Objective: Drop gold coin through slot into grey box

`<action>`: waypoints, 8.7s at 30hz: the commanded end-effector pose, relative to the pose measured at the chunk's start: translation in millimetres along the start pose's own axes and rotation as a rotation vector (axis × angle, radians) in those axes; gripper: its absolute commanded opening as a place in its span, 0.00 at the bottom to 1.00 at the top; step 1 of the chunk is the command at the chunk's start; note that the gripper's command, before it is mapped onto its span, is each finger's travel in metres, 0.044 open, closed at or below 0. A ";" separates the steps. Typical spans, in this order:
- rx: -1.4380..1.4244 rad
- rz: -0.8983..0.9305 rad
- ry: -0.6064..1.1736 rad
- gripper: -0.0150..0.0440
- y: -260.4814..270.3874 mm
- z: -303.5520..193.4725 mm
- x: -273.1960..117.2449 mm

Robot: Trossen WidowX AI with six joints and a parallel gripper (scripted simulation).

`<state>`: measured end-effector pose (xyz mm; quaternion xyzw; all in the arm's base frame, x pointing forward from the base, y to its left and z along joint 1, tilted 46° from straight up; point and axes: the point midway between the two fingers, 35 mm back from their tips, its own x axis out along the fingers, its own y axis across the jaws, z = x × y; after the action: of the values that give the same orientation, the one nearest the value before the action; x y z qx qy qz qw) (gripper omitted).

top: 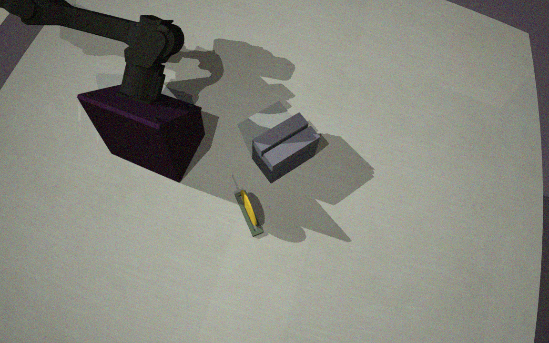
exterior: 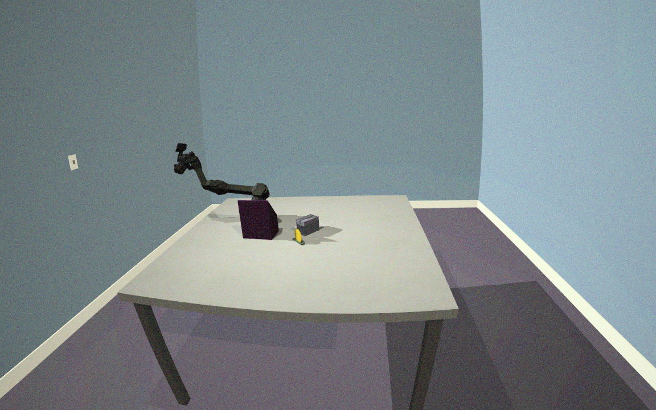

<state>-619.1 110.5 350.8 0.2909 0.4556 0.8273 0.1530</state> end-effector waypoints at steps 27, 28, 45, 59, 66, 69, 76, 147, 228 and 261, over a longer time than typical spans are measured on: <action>0.659 0.646 -0.450 0.53 219.1 301.7 -95.4; 0.685 0.678 -0.462 0.53 225.9 312.5 -104.1; 1.049 1.328 -0.553 0.53 306.3 465.9 -297.5; 1.205 1.910 -0.478 0.53 317.2 529.2 -482.6; 1.232 2.214 -0.339 0.53 306.7 539.0 -571.7; 1.229 2.341 -0.262 0.53 299.2 539.2 -608.5; 1.182 2.644 -0.053 0.53 271.6 531.8 -706.3; -2.391 1.661 3.002 0.53 -221.1 211.0 -910.6; -2.391 1.659 3.005 0.25 -292.7 233.6 -913.5; -2.390 1.662 3.000 0.25 -214.7 211.2 -913.5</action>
<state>225.5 -98.9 -62.9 0.5827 0.6429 -0.0500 0.4946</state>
